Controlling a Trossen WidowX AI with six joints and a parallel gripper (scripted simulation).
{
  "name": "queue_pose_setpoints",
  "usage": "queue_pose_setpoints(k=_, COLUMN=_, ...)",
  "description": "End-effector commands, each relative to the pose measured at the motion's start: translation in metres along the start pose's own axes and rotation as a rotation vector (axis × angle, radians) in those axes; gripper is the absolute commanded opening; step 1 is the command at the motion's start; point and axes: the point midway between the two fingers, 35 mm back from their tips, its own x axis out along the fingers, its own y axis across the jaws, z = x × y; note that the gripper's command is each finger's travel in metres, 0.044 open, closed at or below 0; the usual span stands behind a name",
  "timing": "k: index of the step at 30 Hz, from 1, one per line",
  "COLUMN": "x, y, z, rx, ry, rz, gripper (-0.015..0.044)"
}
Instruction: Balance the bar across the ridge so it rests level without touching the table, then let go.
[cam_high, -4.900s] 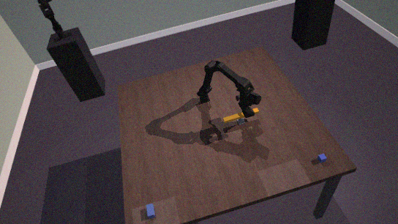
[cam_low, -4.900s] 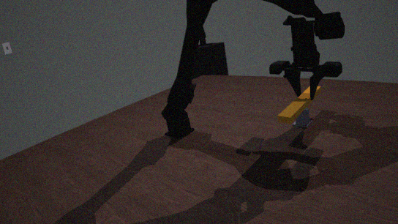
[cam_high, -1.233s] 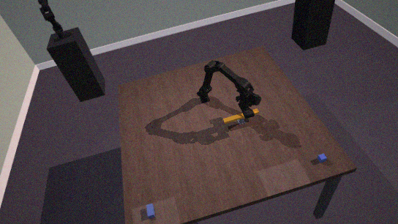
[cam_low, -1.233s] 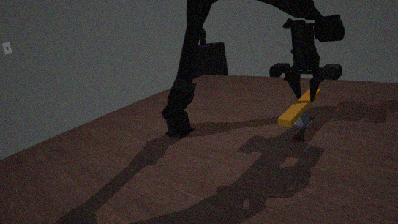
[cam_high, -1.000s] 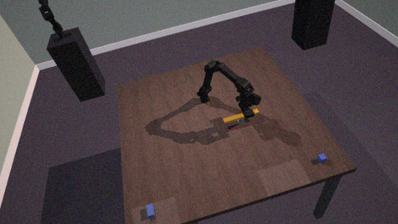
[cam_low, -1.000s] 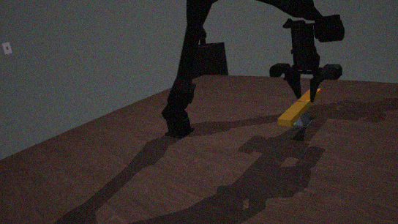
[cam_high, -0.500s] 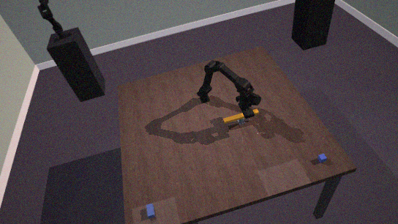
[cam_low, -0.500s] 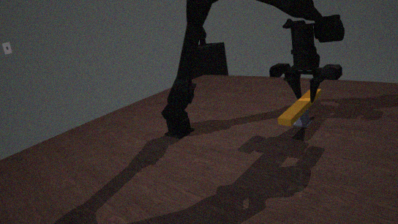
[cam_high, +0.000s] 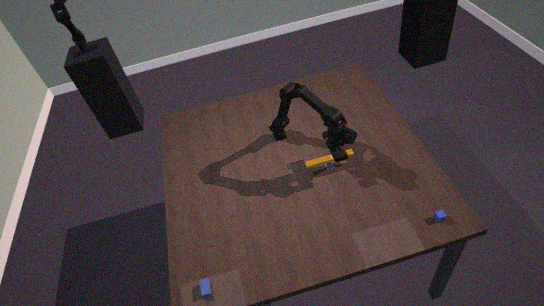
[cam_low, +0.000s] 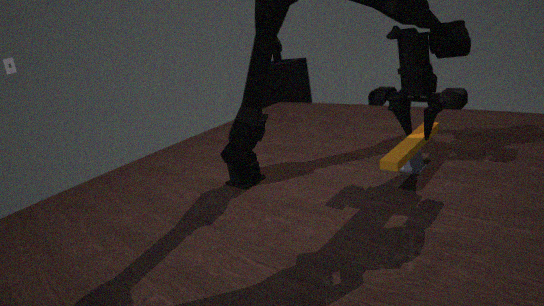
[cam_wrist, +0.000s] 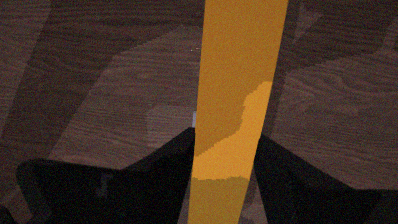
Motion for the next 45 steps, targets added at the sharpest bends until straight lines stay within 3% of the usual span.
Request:
queue_pose_setpoints(k=1, x=0.0003, y=-0.0001, z=-0.0002, rx=0.005, ry=0.002, rz=0.001, gripper=0.0000)
queue_pose_setpoints(k=36, x=-0.0003, y=-0.0001, z=0.0001, rx=0.000, ry=0.000, rz=-0.001, gripper=0.0000)
queue_pose_setpoints(k=42, x=-0.0003, y=-0.0001, z=0.0001, rx=0.000, ry=0.000, rz=-0.001, gripper=0.0157)
queue_pose_setpoints(k=45, x=-0.0003, y=-0.0001, z=0.0001, rx=0.000, ry=0.000, rz=-0.001, gripper=0.0167)
